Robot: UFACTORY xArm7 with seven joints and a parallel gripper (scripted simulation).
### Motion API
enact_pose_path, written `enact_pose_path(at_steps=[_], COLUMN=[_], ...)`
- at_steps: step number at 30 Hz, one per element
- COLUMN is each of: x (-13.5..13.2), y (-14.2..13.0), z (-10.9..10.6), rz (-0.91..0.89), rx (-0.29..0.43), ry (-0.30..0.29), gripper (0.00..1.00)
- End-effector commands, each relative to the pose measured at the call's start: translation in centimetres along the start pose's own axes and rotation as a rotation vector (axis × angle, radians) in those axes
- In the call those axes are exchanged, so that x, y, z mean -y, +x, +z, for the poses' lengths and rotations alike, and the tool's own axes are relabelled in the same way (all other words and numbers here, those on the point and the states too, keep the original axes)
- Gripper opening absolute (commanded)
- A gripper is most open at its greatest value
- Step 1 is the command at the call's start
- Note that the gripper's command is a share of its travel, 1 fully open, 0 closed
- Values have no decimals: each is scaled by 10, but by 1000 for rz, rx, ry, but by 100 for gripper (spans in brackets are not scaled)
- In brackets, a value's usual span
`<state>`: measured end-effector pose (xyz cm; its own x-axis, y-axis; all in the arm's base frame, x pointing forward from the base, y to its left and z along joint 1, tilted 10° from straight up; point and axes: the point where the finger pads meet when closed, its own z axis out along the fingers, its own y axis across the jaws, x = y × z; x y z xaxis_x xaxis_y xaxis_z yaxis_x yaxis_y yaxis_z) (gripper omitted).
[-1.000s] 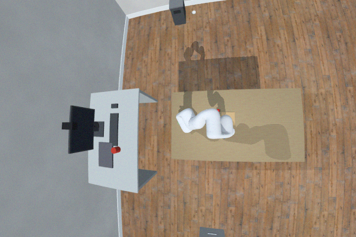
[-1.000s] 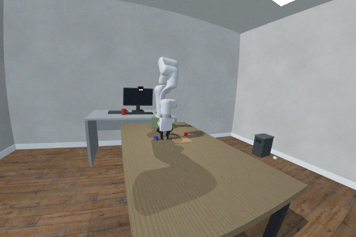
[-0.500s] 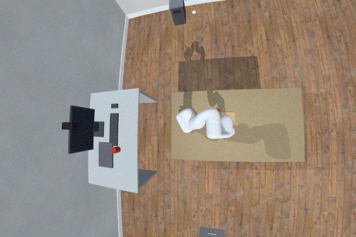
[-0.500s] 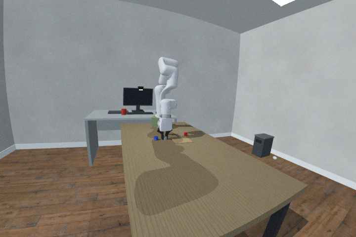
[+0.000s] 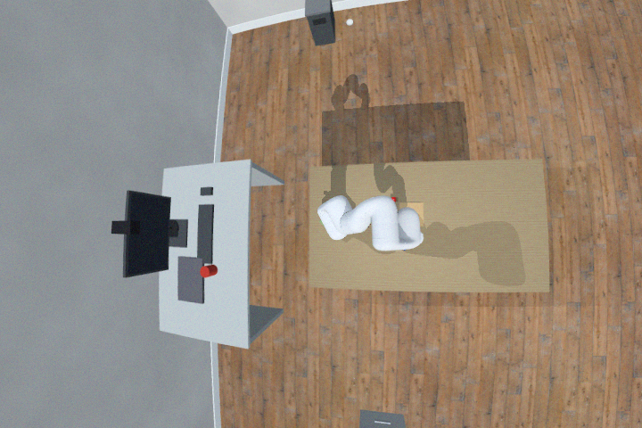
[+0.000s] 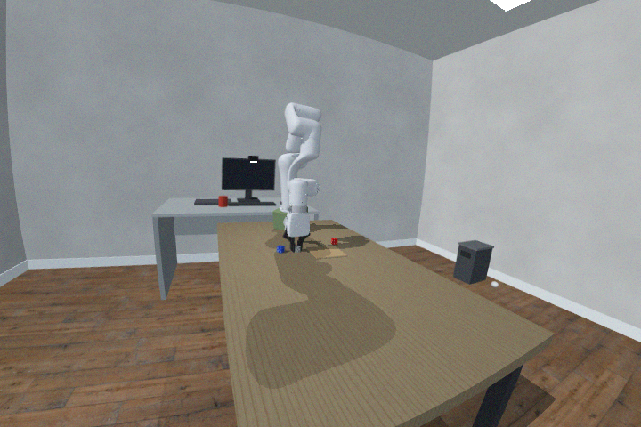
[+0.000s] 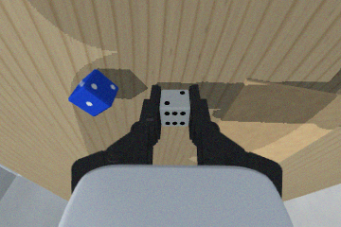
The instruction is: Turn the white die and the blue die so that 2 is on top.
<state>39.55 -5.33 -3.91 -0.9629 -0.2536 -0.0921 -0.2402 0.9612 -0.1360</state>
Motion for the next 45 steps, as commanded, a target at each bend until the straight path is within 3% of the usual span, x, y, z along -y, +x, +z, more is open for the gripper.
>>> enact_pose_path(at_steps=[1, 23, 35, 45], x=[0, 0, 0, 0], y=[-1, -1, -1, -1], z=[-1, -6, -34, -71], rz=[0, 0, 0, 0], rx=[3, 3, 3, 3], ry=[0, 0, 0, 1], gripper=[21, 21, 21, 21])
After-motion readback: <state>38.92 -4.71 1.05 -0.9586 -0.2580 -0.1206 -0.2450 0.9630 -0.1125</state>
